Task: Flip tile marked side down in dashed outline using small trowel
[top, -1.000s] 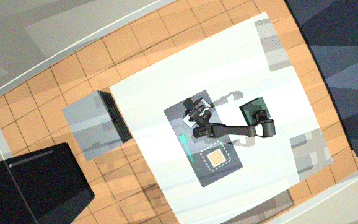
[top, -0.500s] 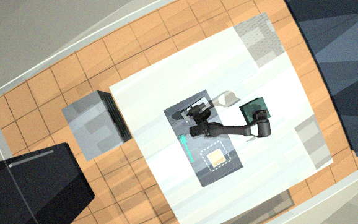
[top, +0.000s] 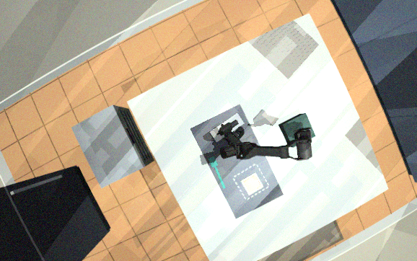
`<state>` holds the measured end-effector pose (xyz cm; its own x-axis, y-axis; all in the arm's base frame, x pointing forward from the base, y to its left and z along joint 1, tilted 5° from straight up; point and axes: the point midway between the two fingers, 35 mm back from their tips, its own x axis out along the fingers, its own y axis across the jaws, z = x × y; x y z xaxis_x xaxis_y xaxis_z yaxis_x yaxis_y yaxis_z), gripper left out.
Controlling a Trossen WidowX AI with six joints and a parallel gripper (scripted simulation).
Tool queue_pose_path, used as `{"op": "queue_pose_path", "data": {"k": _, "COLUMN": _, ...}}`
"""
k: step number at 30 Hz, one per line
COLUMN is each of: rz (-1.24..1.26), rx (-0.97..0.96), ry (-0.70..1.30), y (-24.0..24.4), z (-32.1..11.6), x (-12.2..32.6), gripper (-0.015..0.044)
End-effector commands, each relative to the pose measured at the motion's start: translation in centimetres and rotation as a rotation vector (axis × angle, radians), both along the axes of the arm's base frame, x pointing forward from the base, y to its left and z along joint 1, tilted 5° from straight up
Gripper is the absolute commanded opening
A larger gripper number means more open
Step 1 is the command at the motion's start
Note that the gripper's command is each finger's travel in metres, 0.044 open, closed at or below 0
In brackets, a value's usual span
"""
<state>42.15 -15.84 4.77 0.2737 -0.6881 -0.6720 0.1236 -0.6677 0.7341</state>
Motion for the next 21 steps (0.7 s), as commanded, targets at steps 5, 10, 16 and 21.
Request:
{"op": "queue_pose_path", "data": {"k": 5, "rz": -0.006, "rx": -0.009, "ry": -0.004, "y": 0.0, "z": -1.3, "x": 0.0, "gripper": 0.0}}
{"op": "queue_pose_path", "data": {"k": 10, "rz": -0.006, "rx": -0.009, "ry": -0.004, "y": 0.0, "z": -1.7, "x": 0.0, "gripper": 0.0026}}
{"op": "queue_pose_path", "data": {"k": 16, "rz": -0.006, "rx": -0.009, "ry": -0.004, "y": 0.0, "z": -1.7, "x": 0.0, "gripper": 0.0184}}
{"op": "queue_pose_path", "data": {"k": 21, "rz": -0.006, "rx": -0.009, "ry": -0.004, "y": 0.0, "z": -1.7, "x": 0.0, "gripper": 0.03}}
